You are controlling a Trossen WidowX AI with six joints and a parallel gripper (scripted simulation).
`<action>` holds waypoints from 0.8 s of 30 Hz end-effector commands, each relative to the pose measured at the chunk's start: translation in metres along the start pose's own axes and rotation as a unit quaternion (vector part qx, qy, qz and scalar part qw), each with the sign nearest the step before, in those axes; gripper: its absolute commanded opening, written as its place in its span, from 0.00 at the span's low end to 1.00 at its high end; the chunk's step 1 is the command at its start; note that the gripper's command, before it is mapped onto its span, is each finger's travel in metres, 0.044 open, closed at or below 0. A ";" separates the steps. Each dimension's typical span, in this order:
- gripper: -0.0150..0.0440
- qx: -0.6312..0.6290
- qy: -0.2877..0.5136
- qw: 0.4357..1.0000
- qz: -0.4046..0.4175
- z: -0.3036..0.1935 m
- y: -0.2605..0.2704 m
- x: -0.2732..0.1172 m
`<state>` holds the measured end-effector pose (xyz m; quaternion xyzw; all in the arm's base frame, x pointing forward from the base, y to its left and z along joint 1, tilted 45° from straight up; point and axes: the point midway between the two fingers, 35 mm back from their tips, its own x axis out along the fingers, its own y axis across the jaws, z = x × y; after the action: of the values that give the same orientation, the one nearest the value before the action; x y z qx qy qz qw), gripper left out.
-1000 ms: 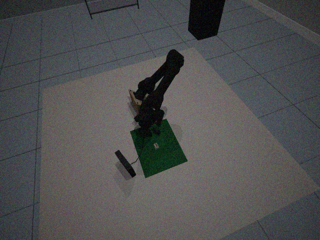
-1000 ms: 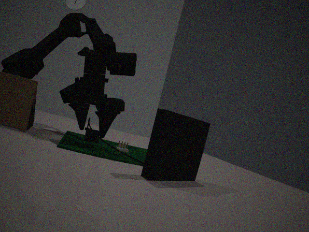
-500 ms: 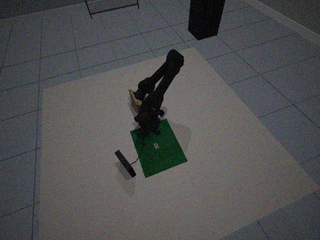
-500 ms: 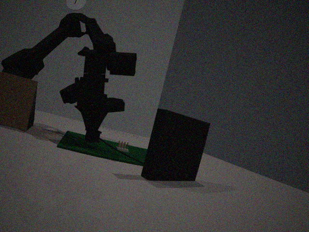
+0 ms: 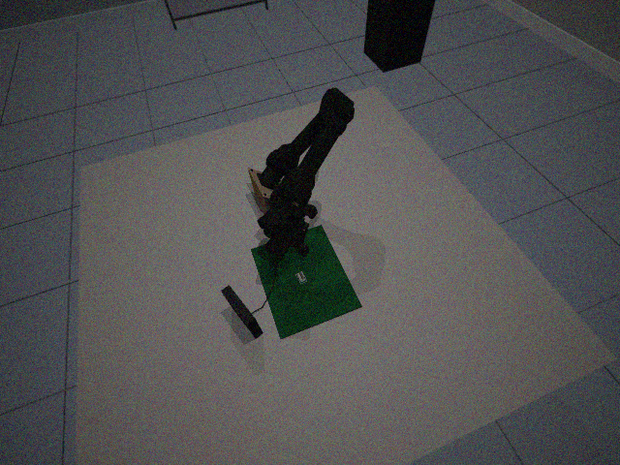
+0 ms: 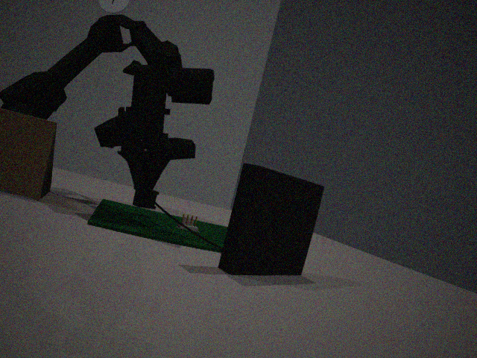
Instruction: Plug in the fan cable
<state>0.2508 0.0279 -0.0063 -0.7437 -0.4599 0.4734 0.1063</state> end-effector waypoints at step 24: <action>0.25 -0.001 -0.001 1.000 -0.001 -0.018 -0.002 -0.080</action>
<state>0.2546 -0.0229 0.0460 -0.7432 -0.4594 0.4742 0.1083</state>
